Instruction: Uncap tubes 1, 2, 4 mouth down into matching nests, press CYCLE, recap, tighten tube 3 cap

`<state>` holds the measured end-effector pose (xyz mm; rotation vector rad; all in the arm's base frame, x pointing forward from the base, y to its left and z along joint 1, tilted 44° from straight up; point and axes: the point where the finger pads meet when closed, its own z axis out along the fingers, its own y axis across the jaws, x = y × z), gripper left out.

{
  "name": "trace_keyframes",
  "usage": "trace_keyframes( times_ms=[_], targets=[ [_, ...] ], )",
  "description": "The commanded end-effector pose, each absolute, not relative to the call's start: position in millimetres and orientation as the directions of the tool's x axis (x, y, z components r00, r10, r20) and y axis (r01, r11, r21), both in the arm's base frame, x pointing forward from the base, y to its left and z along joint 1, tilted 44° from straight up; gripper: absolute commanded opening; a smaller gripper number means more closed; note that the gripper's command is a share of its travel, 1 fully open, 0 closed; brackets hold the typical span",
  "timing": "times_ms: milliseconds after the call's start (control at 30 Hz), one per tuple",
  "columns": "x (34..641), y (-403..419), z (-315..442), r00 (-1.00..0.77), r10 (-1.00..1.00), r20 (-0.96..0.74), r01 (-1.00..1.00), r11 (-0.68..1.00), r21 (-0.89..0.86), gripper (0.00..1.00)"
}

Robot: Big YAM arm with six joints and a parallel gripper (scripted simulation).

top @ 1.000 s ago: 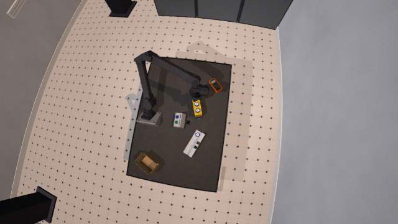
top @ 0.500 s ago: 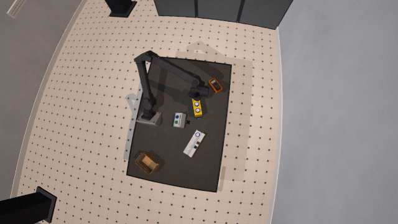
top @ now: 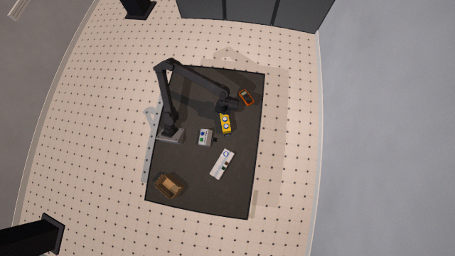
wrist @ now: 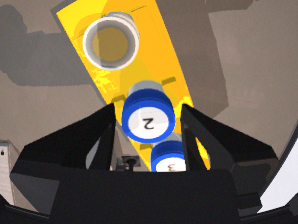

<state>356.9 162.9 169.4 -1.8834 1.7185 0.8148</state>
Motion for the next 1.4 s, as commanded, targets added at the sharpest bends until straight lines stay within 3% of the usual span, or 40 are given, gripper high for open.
trace_keyframes(
  times_ms=[0, 300, 433, 733, 867, 1100, 1367],
  targets=[
    [364, 162, 178, 0.082, -0.712, -0.697, -0.991, -0.13, 0.016, 0.49],
    [364, 162, 178, 0.082, -0.712, -0.697, -0.991, -0.13, 0.016, 0.49],
    [367, 154, 178, -0.279, -0.713, -0.643, -0.955, 0.136, 0.263, 0.49],
    [371, 153, 184, -0.62, -0.602, -0.504, -0.78, 0.403, 0.479, 0.49],
    [366, 158, 180, -0.683, -0.571, -0.455, -0.724, 0.448, 0.525, 0.49],
    [372, 152, 188, -0.885, -0.383, -0.264, -0.457, 0.615, 0.642, 0.49],
    [370, 152, 181, -0.971, -0.221, -0.088, -0.22, 0.691, 0.689, 0.49]
  ],
)
